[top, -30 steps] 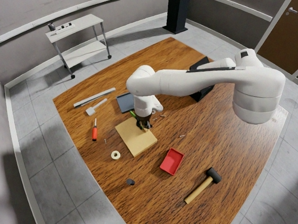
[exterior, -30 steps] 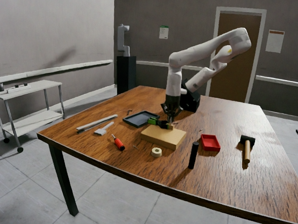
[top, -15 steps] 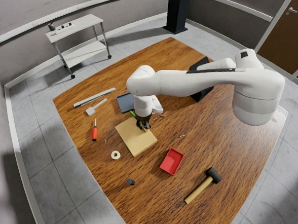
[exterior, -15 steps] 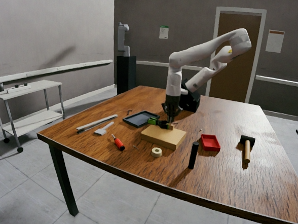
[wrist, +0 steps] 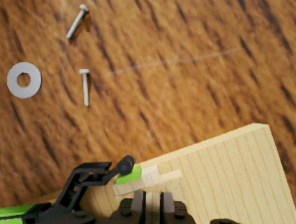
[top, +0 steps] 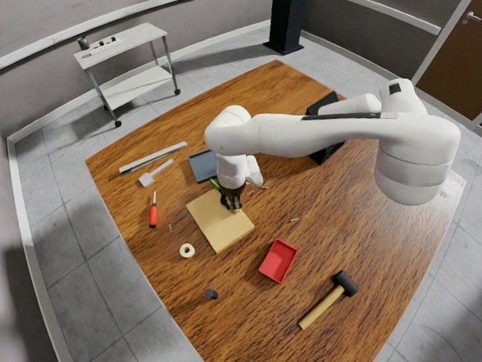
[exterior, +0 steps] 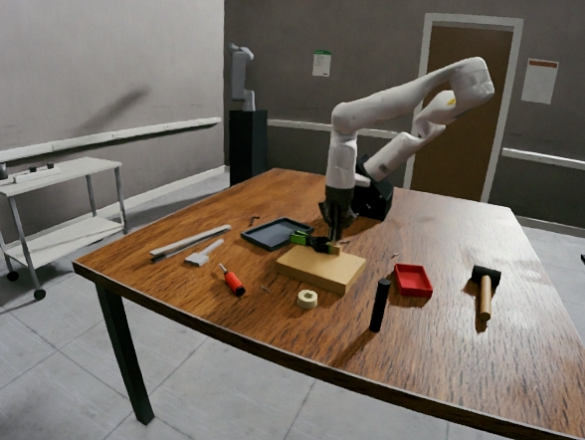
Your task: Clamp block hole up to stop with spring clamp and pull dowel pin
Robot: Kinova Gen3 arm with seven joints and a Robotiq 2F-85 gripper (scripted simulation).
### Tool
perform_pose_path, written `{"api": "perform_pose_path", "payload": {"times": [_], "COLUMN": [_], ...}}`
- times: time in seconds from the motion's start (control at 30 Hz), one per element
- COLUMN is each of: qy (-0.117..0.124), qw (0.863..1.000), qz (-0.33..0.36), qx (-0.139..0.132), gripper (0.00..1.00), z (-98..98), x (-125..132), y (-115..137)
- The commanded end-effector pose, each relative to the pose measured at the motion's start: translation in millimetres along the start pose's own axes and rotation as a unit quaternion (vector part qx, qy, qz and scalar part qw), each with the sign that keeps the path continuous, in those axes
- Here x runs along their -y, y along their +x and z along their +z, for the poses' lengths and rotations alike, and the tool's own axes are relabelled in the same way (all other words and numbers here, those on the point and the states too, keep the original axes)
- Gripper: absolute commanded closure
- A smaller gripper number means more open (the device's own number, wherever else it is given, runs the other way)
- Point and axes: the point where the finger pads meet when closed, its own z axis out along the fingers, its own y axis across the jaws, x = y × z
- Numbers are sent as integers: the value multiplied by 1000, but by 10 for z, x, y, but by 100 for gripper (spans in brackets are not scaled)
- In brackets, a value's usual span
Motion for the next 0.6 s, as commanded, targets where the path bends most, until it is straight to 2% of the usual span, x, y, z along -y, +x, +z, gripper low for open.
{"api": "perform_pose_path", "payload": {"times": [0.0, 0.57], "qy": [0, 0], "qw": [1000, 996], "qz": [18, 87], "qx": [1, 1], "gripper": [90, 90], "z": [-14, -15], "x": [0, 0], "y": [-8, -8]}}
